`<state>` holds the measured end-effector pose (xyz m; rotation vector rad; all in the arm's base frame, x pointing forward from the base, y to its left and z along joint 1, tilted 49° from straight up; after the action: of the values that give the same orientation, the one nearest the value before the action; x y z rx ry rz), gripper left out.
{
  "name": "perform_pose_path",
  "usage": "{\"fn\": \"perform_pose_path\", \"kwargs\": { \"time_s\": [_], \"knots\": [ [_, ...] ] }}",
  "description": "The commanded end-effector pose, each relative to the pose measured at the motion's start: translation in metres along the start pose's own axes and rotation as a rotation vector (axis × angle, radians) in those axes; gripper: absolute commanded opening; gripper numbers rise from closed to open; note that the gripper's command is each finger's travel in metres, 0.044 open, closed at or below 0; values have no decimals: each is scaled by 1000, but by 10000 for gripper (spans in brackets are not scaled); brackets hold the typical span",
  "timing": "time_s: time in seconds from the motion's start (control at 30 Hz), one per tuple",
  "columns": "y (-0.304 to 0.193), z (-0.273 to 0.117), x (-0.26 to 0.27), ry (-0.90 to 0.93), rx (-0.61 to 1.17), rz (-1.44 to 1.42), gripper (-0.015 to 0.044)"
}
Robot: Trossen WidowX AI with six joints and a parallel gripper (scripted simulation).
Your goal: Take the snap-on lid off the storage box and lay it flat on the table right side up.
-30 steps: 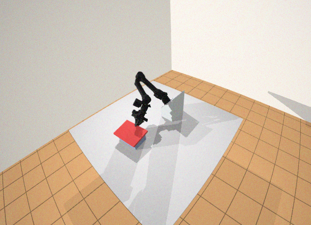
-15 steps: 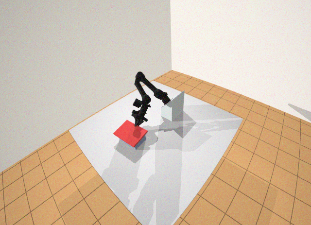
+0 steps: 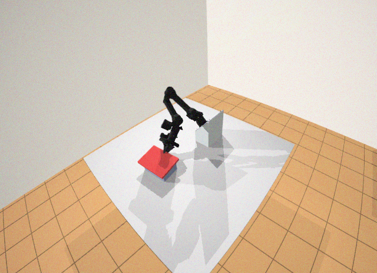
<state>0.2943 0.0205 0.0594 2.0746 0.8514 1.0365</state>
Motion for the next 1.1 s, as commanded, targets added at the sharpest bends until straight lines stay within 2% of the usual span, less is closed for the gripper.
{"fn": "perform_pose_path", "kwargs": {
  "time_s": [0.0,1.07],
  "knots": [
    [1,-4,6,6,-2,2,0],
    [4,-22,45,7,-2,5,0]
  ]
}}
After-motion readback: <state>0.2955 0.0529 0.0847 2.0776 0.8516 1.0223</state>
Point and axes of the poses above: the point midway between the two fingers, 35 mm back from their tips, its own z axis out along the fingers, its own x axis across the jaws, y = z × x, the point moved 7 cm from there along -z, back along the fingers, and after that the axes turned 4 degrees about -z, right-handed, at the moved point
